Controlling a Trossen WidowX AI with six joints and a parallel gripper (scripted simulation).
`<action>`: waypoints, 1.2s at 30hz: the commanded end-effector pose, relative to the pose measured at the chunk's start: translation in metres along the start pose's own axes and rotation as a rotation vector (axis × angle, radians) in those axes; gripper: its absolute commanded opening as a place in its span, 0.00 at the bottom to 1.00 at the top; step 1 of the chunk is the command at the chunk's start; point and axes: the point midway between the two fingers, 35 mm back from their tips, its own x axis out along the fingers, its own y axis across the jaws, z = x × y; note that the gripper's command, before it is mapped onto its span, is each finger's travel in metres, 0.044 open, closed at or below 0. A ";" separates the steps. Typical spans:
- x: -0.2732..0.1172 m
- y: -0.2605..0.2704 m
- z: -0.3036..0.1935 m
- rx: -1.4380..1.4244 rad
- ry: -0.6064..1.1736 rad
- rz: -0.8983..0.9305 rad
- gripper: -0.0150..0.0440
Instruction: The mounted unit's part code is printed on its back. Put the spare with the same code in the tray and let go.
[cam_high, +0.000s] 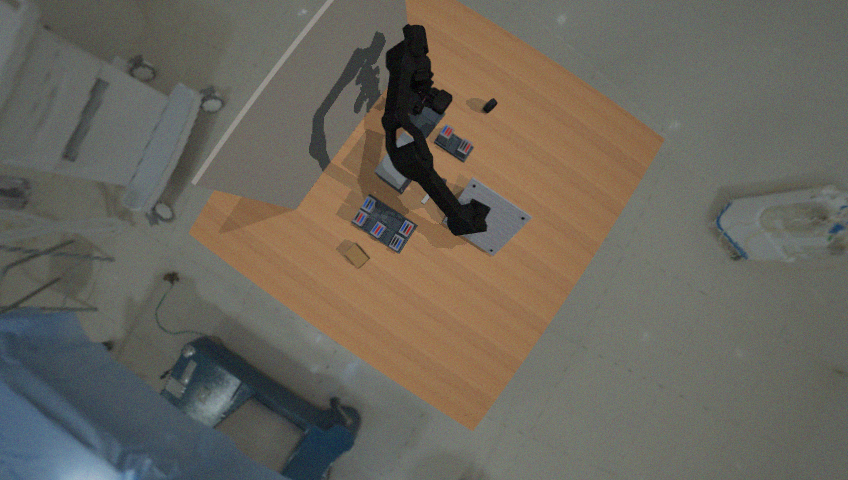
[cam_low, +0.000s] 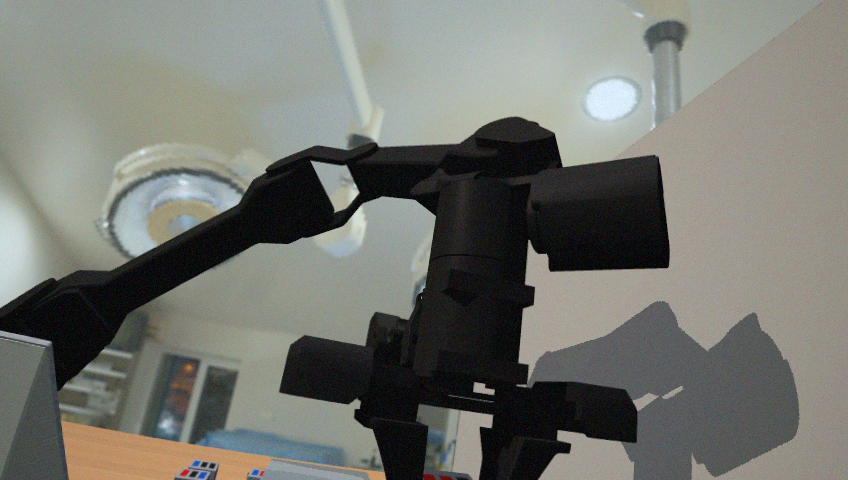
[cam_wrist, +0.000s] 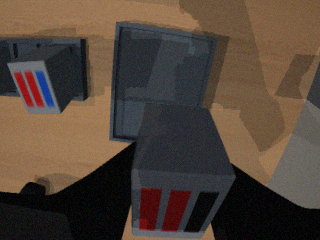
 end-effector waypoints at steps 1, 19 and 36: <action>0.006 0.001 0.000 0.006 -0.006 0.001 0.25; 0.022 0.001 0.001 0.006 -0.007 0.001 0.25; 0.037 0.002 0.002 0.006 -0.008 0.000 0.25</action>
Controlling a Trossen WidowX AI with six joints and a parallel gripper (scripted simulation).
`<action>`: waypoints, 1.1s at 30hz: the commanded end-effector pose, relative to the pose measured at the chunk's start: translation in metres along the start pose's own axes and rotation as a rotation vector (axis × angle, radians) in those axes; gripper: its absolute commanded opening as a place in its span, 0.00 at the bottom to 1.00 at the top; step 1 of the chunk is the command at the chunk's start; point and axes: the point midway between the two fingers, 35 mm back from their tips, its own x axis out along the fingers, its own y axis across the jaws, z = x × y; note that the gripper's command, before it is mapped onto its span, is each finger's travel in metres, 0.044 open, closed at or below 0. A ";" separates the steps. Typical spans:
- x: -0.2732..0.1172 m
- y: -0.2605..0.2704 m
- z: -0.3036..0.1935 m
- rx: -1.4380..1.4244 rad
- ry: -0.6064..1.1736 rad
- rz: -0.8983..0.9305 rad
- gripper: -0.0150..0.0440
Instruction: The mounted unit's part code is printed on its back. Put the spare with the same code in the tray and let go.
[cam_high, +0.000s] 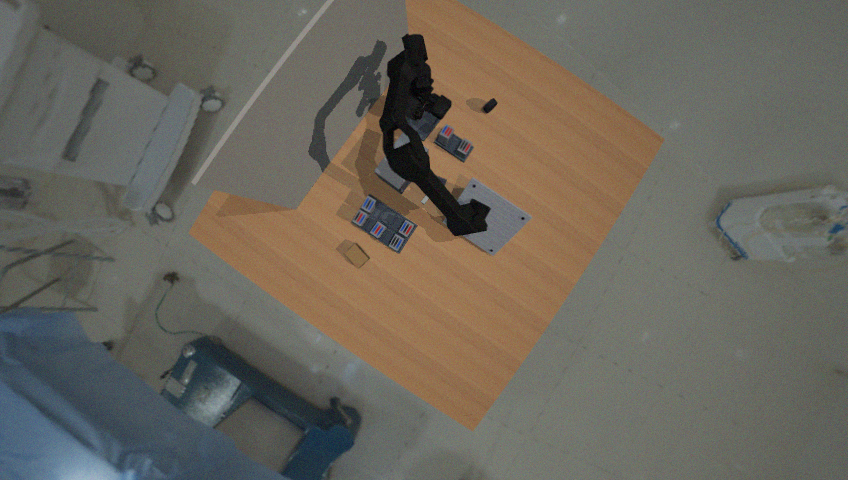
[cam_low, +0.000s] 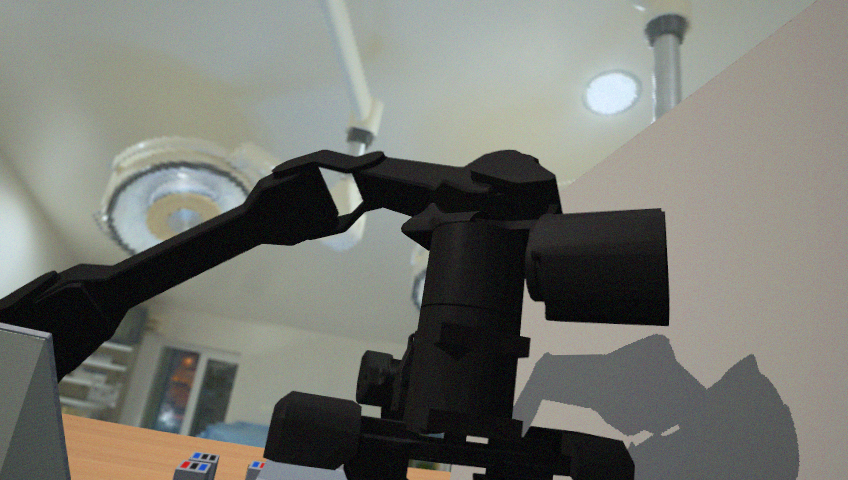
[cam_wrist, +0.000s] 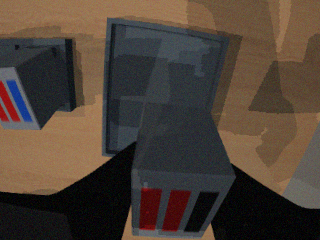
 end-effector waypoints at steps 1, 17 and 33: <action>0.006 0.002 0.001 0.006 -0.007 0.001 0.25; 0.019 0.003 0.002 0.006 -0.008 0.001 0.25; 0.033 0.005 0.003 0.006 -0.010 0.001 0.25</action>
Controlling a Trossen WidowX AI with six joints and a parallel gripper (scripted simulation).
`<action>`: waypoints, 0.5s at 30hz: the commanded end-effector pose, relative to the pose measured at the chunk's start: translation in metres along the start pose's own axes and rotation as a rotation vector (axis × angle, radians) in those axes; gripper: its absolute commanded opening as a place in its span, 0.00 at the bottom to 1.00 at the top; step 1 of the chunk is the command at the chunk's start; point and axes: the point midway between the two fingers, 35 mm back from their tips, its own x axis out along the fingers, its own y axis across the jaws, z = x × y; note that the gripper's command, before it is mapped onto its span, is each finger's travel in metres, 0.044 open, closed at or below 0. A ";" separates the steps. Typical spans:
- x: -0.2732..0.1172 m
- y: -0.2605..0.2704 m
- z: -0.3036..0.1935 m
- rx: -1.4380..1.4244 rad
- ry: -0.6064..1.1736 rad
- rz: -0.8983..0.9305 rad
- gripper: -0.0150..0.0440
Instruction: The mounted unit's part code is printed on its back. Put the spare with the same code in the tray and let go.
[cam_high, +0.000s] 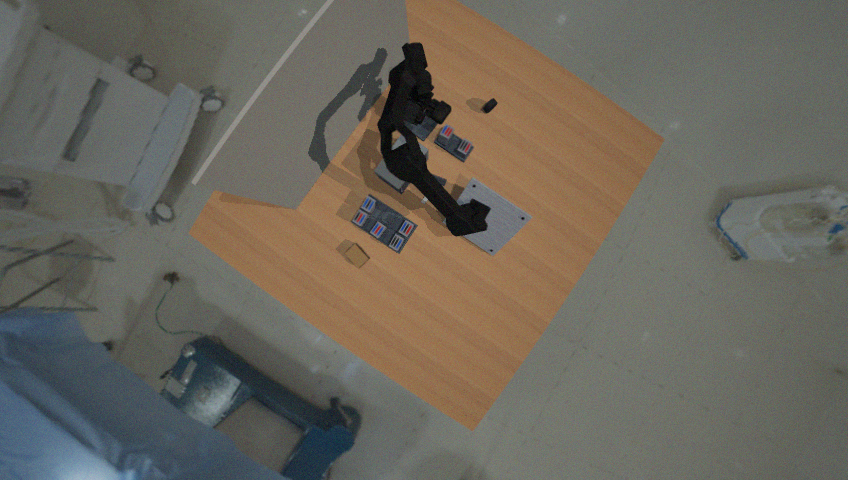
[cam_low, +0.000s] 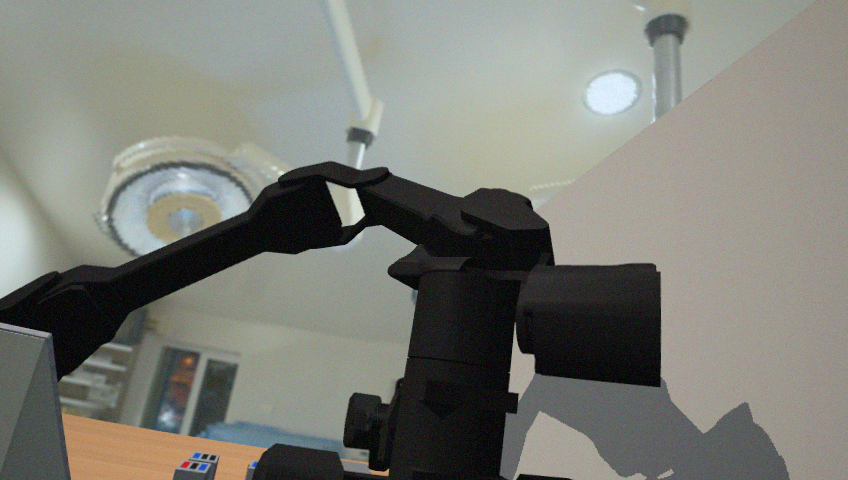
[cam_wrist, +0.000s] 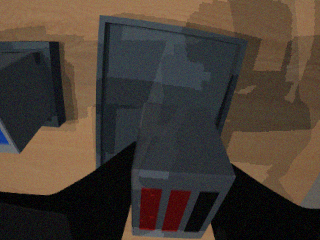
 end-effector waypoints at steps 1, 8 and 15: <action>0.005 0.002 0.001 0.006 -0.007 0.001 0.25; 0.011 0.003 0.002 0.006 -0.008 0.002 0.25; 0.017 0.004 0.002 0.006 -0.009 0.002 0.25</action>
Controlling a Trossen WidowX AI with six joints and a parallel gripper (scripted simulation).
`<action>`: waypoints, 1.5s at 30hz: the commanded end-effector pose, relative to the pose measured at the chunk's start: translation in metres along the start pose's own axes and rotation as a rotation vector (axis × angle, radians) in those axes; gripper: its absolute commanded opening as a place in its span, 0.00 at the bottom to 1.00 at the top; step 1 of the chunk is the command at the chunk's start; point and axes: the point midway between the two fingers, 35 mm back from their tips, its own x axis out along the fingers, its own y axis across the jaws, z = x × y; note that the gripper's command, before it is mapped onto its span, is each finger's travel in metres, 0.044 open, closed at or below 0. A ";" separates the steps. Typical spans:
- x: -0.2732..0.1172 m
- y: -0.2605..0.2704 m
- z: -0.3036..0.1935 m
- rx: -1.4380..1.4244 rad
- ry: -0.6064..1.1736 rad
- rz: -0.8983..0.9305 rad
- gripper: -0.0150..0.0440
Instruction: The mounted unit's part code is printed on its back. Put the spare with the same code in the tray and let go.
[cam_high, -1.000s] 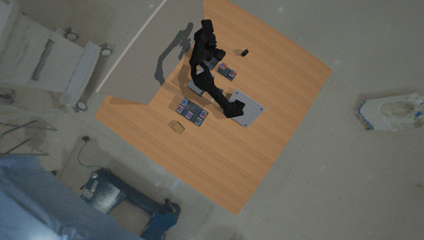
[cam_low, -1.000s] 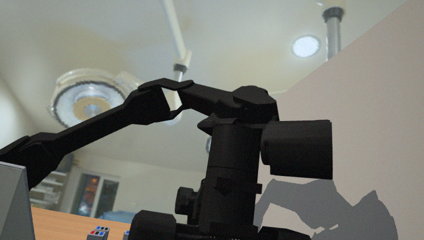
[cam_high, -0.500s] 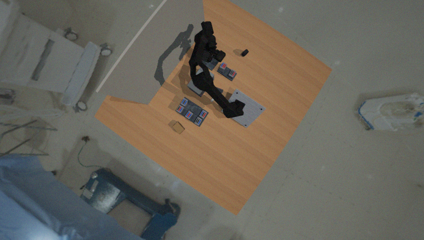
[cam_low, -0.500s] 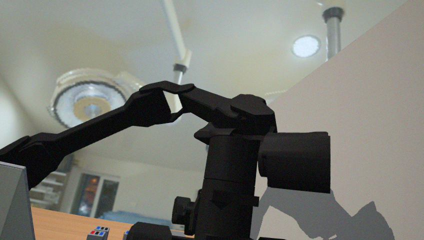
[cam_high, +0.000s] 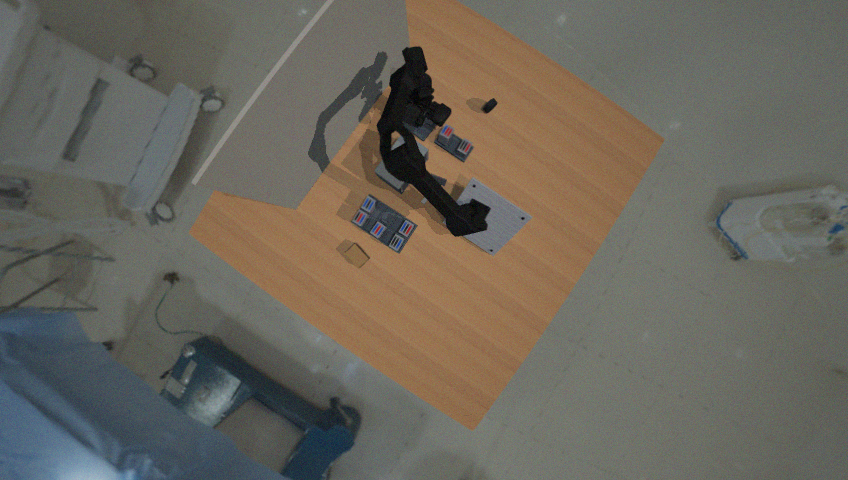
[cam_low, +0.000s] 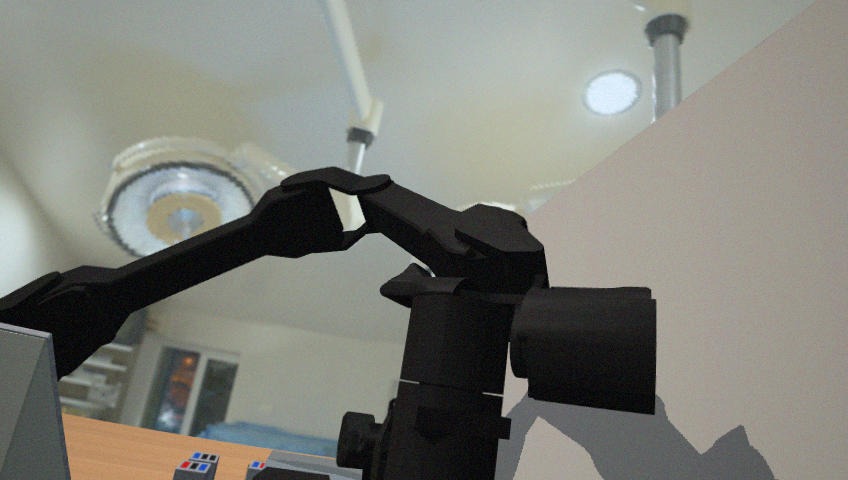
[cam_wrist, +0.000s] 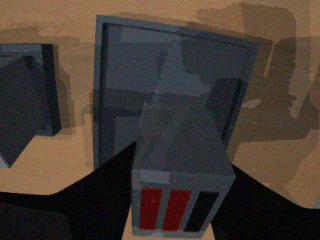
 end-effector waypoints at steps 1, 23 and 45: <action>0.005 0.002 0.001 0.006 -0.007 0.002 0.25; 0.010 0.002 0.001 0.000 -0.002 0.001 0.74; -0.094 0.003 -0.003 0.014 0.001 -0.018 1.00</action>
